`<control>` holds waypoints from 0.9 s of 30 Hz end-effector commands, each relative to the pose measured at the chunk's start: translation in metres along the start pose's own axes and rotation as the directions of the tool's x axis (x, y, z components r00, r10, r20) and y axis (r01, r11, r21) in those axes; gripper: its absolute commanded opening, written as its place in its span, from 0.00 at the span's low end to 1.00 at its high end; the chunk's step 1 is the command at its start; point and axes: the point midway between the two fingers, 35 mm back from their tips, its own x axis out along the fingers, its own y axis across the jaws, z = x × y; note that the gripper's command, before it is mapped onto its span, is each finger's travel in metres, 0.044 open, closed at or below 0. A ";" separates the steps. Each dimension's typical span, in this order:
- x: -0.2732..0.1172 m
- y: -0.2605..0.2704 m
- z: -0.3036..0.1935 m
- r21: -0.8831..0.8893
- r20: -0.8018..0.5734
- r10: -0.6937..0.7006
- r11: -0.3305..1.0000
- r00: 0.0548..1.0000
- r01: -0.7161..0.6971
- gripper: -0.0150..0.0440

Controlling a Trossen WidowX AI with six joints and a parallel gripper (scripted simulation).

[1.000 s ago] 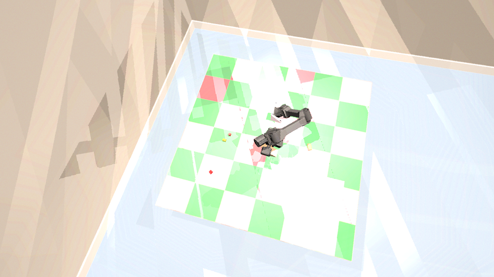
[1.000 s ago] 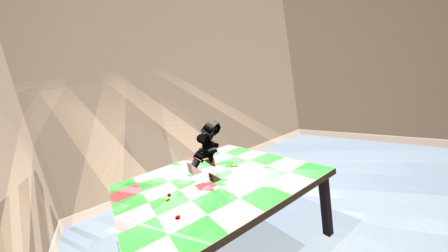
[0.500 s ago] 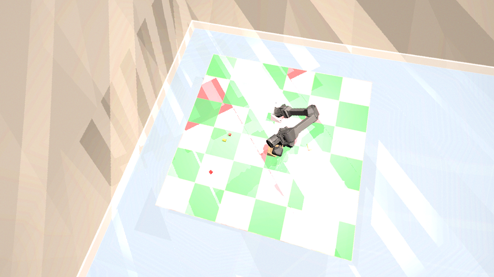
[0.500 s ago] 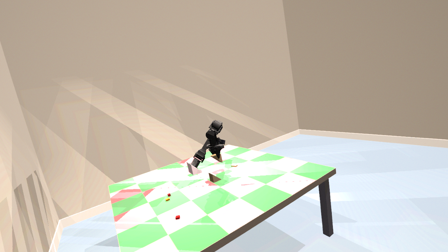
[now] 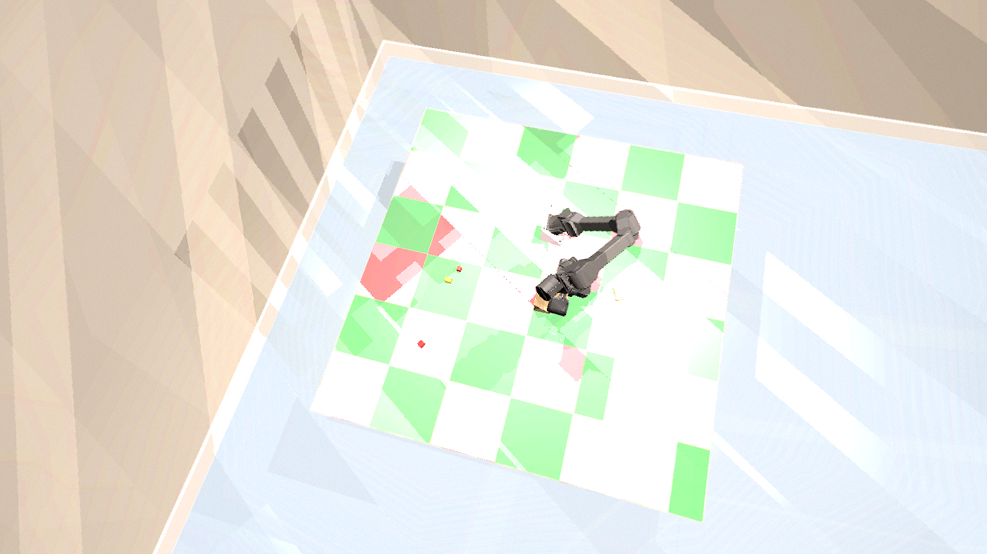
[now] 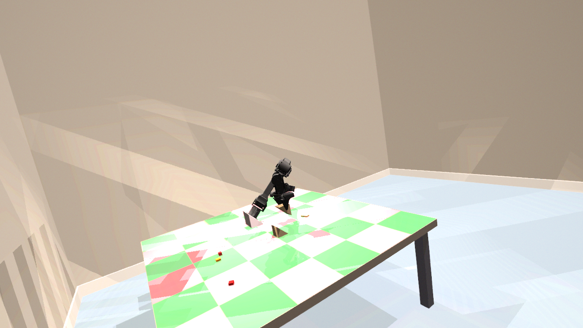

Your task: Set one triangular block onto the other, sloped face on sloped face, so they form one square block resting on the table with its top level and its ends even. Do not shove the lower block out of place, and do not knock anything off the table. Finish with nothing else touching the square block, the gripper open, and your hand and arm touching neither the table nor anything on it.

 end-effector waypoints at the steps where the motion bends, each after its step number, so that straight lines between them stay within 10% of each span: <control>1: 0.017 -0.001 -0.008 -0.015 0.009 0.025 1.000 1.000 -0.025 0.25; 27: 0.073 0.007 -0.028 -0.049 0.022 0.069 0.997 0.997 -0.068 0.25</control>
